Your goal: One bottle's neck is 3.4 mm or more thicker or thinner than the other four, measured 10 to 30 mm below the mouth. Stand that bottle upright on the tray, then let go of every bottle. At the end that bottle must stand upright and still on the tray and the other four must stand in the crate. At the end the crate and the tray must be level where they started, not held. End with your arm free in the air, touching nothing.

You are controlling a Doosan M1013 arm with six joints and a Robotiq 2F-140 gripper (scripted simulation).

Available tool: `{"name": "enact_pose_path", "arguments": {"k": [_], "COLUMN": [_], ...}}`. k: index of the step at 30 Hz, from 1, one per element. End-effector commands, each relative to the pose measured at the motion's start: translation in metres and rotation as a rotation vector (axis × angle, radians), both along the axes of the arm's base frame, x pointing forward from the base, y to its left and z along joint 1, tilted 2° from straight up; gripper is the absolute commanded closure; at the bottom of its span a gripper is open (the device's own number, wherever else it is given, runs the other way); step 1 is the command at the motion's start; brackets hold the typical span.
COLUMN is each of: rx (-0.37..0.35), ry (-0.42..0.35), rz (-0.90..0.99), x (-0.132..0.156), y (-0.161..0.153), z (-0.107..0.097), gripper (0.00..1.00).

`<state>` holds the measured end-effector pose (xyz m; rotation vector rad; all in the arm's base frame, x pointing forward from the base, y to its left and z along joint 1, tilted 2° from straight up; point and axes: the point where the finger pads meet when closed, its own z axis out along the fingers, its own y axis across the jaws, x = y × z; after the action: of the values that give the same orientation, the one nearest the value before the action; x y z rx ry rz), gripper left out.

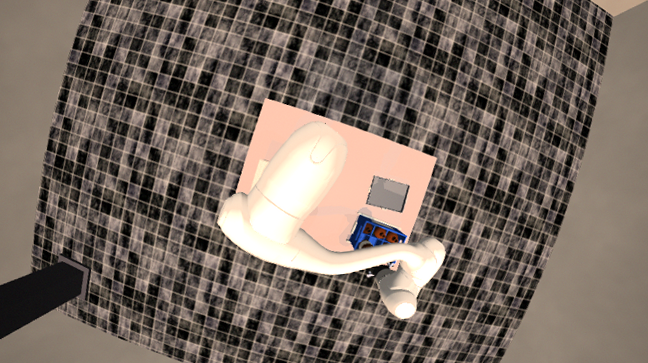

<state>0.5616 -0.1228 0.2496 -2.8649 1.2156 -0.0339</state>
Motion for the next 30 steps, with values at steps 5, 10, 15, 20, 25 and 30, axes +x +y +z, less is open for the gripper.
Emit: {"name": "enact_pose_path", "arguments": {"k": [5,10,15,20,25,30], "rx": [0.000,0.000,0.000,0.000,0.000,0.000], "ry": [0.000,0.000,0.000,0.000,0.000,0.000], "rz": [0.000,0.000,0.000,0.000,0.000,0.000], "x": [-0.0003,-0.0003,-0.0004,-0.0004,-0.0004,-0.0004], "y": [-0.0001,-0.0002,-0.0002,-0.0002,-0.0002,-0.0002], "z": [0.0075,0.0099,0.0106,0.0106,0.0106,0.0106], "gripper": [1.00,1.00,1.00,1.00,1.00,1.00]}}
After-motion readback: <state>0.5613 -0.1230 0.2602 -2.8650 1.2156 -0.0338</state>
